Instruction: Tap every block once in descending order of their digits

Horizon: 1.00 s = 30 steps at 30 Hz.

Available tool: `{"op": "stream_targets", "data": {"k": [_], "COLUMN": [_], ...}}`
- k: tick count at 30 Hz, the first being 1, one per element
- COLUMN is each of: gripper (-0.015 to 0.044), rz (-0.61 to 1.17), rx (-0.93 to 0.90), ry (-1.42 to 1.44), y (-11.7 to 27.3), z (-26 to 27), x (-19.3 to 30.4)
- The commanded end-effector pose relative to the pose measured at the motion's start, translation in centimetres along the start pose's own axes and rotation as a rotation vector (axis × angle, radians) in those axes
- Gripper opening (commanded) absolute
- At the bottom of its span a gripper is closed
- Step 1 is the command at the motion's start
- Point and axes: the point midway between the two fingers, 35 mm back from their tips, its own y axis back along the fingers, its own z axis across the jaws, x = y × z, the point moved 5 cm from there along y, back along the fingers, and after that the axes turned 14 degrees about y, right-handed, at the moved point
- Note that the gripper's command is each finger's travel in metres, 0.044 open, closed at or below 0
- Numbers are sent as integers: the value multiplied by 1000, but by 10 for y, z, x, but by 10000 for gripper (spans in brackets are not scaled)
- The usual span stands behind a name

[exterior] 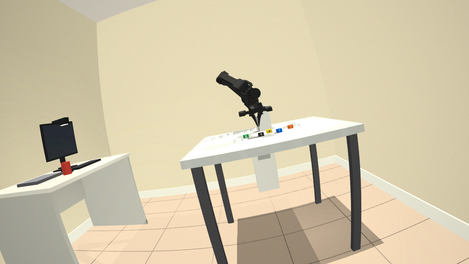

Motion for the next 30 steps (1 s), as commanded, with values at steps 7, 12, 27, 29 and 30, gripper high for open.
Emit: {"op": "stream_targets", "data": {"k": [7,12,27,29,30], "gripper": [20,20,20,20,20], "rz": [-28,-28,-25,-25,-25], "rx": [3,-4,2,3,3], "ry": [-5,-3,-2,-3,-3], "y": [70,70,-12,-14,-14], "z": [2,48,78,78,78], "x": [1,36,69,69,69]}}
